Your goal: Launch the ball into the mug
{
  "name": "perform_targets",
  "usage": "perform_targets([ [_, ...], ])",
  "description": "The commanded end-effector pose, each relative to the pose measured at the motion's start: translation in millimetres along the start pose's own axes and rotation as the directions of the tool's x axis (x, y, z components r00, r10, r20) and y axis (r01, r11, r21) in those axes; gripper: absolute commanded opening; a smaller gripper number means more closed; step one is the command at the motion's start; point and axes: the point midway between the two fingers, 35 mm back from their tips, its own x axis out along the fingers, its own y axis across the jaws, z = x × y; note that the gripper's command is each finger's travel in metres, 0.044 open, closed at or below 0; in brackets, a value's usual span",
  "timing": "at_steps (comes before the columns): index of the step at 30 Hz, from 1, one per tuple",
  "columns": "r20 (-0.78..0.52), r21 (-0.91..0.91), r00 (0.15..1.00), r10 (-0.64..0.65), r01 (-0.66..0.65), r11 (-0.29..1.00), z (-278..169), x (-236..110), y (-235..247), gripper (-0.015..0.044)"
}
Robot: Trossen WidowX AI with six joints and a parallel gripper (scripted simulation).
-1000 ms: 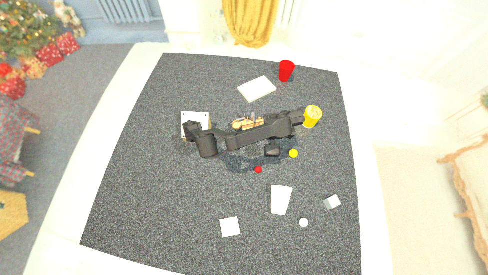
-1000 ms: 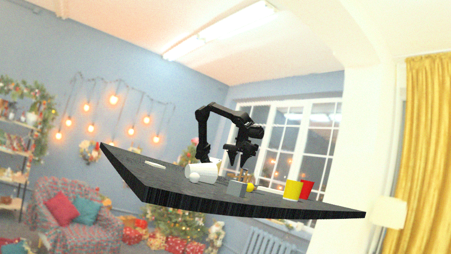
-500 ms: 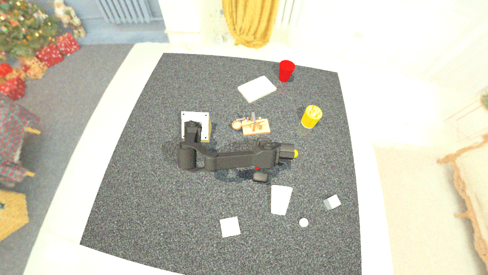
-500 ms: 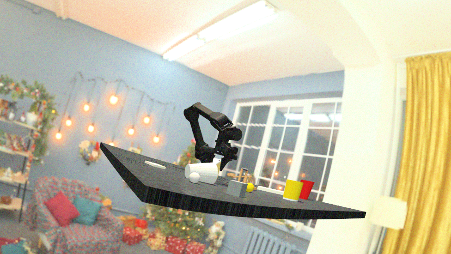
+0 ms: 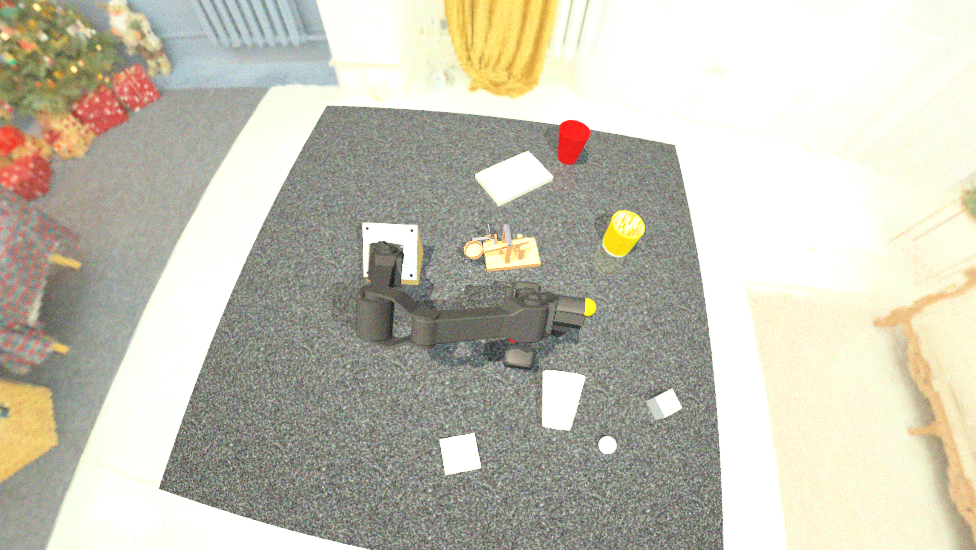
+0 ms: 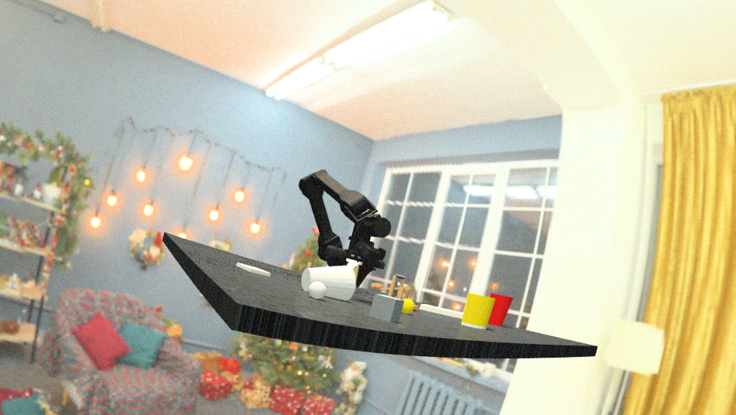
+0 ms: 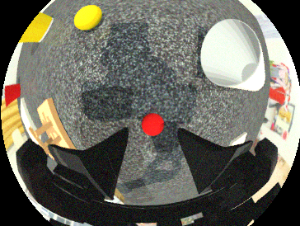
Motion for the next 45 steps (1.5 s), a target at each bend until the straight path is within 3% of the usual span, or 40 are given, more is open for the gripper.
perform_targets([
  [1,-0.006,-0.007,1.000,-0.004,0.004,1.000,-1.5,8.7,0.1,0.0300],
  [15,-0.005,-0.007,1.000,-0.006,0.006,1.000,-2.3,28.7,-0.4,0.0300],
  [21,-0.005,-0.007,1.000,-0.006,0.006,1.000,-2.3,28.7,-0.4,0.0142],
  [29,-0.005,-0.007,1.000,-0.006,0.006,1.000,-2.3,28.7,-0.4,0.0089],
  [33,-0.005,-0.007,1.000,-0.004,0.003,1.000,-0.3,21.2,0.5,0.0000],
  [45,-0.007,-0.007,1.000,0.006,-0.006,1.000,7.3,-44.0,5.4,0.0000],
])
